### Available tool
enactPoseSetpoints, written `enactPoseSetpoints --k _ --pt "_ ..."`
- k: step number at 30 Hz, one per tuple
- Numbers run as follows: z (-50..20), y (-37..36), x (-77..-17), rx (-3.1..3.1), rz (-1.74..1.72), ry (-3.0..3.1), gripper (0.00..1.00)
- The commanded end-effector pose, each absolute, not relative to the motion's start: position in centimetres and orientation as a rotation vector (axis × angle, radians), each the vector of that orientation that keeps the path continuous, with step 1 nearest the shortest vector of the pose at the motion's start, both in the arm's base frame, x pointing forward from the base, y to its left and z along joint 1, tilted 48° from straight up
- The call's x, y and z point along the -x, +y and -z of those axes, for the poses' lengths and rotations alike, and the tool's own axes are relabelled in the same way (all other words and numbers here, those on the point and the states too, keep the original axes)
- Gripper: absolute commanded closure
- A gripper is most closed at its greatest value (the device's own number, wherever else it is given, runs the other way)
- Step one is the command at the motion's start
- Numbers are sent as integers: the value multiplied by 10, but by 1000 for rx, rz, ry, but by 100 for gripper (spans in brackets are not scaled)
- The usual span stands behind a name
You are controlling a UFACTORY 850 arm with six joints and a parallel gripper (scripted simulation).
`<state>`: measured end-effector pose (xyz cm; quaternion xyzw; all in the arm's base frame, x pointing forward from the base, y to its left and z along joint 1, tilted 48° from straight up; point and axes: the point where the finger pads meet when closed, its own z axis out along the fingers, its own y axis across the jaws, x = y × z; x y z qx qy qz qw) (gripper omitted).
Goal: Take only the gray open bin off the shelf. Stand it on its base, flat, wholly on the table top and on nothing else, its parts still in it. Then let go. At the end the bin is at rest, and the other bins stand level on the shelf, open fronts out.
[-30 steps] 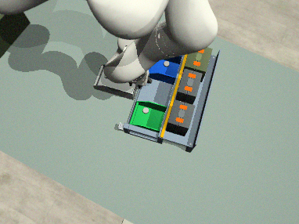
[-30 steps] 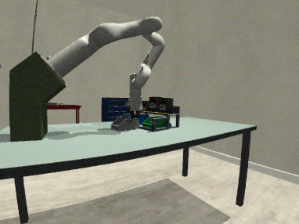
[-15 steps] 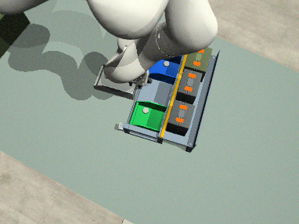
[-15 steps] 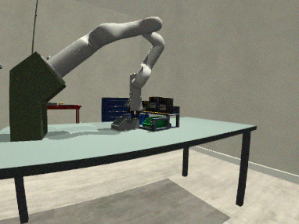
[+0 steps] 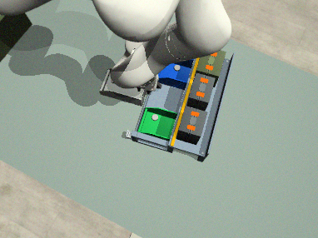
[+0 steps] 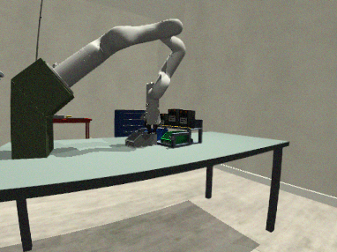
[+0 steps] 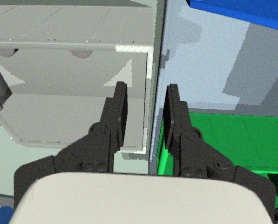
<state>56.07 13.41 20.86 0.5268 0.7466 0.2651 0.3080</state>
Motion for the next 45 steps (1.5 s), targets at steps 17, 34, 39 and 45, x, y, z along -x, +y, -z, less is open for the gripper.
enactPoseSetpoints --k 17,34,39,45 --pt "-209 134 -561 -1392 -702 1973 67" --pt "-246 130 -520 -1392 -702 1973 67" --pt "-246 130 -520 -1392 -702 1973 67" --pt "-256 129 -509 -1392 -701 1974 67"
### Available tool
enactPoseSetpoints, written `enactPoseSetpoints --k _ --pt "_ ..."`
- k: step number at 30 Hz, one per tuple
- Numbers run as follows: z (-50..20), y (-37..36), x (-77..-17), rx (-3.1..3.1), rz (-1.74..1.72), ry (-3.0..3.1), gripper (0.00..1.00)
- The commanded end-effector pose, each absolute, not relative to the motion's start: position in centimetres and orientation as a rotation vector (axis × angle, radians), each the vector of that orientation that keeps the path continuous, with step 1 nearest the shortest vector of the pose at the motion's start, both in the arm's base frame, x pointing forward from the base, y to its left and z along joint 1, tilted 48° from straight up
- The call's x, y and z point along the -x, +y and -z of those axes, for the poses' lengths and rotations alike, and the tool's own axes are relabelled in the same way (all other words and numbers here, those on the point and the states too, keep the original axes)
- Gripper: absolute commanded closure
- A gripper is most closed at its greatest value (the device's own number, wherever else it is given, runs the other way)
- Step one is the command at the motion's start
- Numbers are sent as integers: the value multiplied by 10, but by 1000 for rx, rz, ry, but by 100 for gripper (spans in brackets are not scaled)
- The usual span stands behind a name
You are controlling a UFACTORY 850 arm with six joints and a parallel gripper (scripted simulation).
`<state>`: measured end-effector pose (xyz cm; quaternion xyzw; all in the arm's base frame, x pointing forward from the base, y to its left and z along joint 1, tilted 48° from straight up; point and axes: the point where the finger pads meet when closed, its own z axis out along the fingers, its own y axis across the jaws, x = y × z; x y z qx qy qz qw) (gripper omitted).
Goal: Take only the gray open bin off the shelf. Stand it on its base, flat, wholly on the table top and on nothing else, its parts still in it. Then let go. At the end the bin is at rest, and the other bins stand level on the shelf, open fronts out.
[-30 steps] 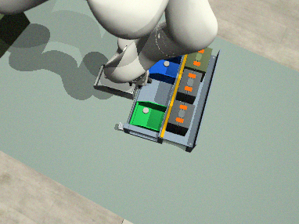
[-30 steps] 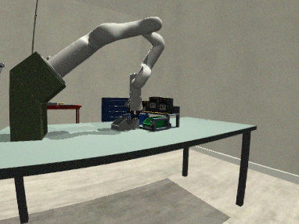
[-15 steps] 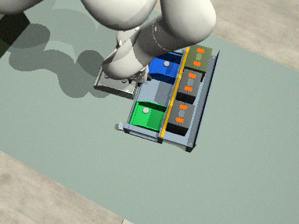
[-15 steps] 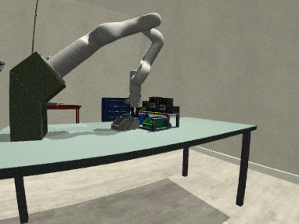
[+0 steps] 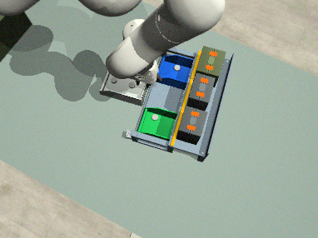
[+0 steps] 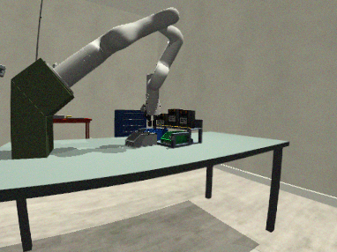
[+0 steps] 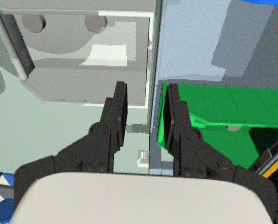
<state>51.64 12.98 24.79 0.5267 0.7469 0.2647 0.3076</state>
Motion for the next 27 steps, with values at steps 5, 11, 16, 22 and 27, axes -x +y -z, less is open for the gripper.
enactPoseSetpoints --k 5,11,16,22,27 --pt "-263 128 -502 -1392 -702 1973 67" --pt "-263 128 -502 -1392 -702 1973 67" --pt "-260 129 -505 -1392 -702 1973 67" --pt "-256 129 -509 -1392 -702 1973 67" --pt "-256 129 -509 -1392 -702 1973 67"
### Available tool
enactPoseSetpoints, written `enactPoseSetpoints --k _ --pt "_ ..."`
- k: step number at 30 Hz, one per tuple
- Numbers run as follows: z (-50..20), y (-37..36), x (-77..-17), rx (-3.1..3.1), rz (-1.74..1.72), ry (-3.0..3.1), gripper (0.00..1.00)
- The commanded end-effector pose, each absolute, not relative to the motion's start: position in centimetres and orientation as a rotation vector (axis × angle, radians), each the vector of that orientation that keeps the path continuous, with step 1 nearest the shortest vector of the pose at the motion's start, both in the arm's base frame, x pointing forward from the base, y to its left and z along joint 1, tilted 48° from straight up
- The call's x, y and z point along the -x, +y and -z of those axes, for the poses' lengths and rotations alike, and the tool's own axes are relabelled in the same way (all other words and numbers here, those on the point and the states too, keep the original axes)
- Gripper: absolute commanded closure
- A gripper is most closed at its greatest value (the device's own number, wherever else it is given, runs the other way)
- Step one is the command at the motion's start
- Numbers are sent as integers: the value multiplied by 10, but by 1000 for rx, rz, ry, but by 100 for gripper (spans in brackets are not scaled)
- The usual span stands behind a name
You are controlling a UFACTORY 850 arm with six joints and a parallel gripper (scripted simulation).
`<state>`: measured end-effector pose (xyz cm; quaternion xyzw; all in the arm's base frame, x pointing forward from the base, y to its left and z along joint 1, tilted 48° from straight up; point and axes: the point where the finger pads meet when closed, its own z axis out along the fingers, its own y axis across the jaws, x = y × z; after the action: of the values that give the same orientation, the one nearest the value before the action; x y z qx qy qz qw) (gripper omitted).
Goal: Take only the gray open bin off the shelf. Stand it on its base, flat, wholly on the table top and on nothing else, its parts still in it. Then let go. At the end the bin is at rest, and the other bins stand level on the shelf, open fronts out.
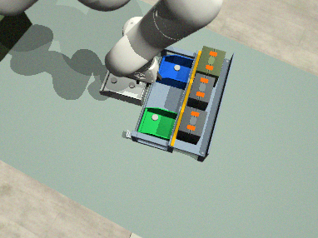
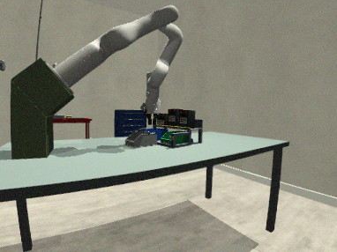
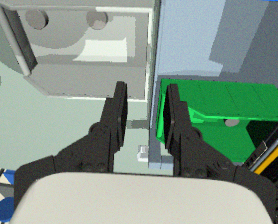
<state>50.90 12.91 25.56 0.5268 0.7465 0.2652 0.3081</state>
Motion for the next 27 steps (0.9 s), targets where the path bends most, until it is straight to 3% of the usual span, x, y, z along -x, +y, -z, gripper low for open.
enactPoseSetpoints --k 1,27 --pt "-256 129 -509 -1392 -702 1973 67" --pt "-251 130 -515 -1392 -702 1973 67"
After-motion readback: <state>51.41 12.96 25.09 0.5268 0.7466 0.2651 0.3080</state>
